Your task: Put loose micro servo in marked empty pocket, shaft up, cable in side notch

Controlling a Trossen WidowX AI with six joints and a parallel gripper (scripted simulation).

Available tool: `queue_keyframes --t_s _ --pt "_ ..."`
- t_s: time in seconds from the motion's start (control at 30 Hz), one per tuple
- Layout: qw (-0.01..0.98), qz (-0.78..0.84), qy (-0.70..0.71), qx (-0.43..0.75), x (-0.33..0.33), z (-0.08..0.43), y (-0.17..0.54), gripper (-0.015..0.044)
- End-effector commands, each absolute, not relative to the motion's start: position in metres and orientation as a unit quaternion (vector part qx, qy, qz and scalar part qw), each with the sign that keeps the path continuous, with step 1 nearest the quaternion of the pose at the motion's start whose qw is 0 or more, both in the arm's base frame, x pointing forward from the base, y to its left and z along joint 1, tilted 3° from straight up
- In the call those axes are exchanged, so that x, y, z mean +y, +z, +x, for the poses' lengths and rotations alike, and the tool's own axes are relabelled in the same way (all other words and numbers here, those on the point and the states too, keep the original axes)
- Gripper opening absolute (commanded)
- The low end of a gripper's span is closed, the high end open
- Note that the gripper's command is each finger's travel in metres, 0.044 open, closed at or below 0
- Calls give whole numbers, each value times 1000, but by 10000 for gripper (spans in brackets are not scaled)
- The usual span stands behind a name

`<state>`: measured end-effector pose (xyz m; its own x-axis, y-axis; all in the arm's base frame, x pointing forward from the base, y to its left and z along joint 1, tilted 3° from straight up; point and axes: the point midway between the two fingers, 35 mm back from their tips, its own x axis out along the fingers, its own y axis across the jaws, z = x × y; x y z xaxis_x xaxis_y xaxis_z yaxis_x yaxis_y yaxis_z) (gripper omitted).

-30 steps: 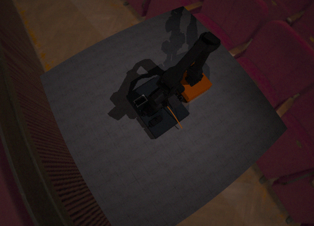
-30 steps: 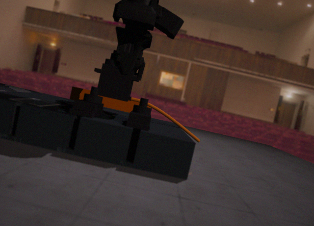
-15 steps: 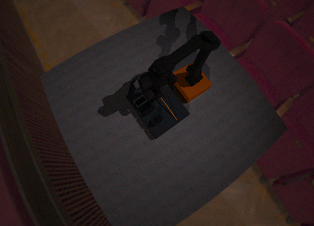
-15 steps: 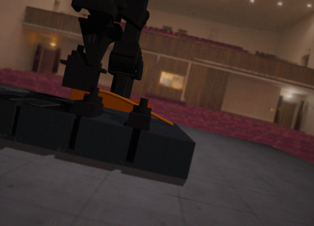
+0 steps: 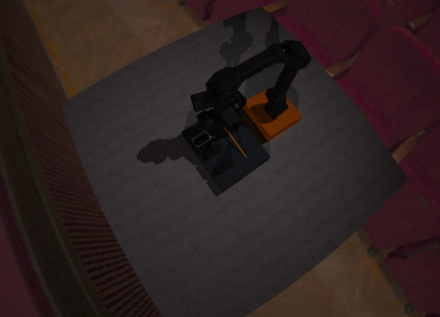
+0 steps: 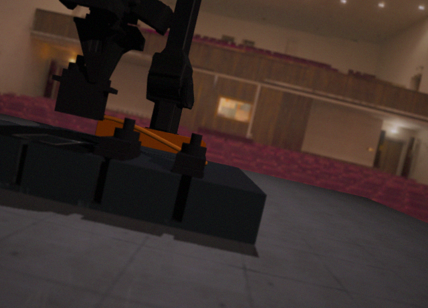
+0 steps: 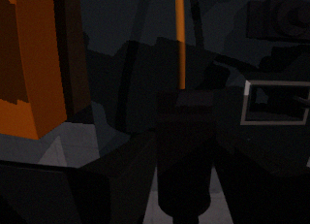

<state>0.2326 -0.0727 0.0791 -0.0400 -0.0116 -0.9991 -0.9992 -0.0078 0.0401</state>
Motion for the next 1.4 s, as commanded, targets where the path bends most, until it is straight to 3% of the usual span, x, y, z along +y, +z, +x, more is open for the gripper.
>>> queue_keyframes --t_s 0.0,0.7,1.37 --pt "507 -476 483 532 -75 235 81 0" --pt "642 -267 264 668 -75 235 81 0" --pt "695 -38 27 718 -76 235 81 0"
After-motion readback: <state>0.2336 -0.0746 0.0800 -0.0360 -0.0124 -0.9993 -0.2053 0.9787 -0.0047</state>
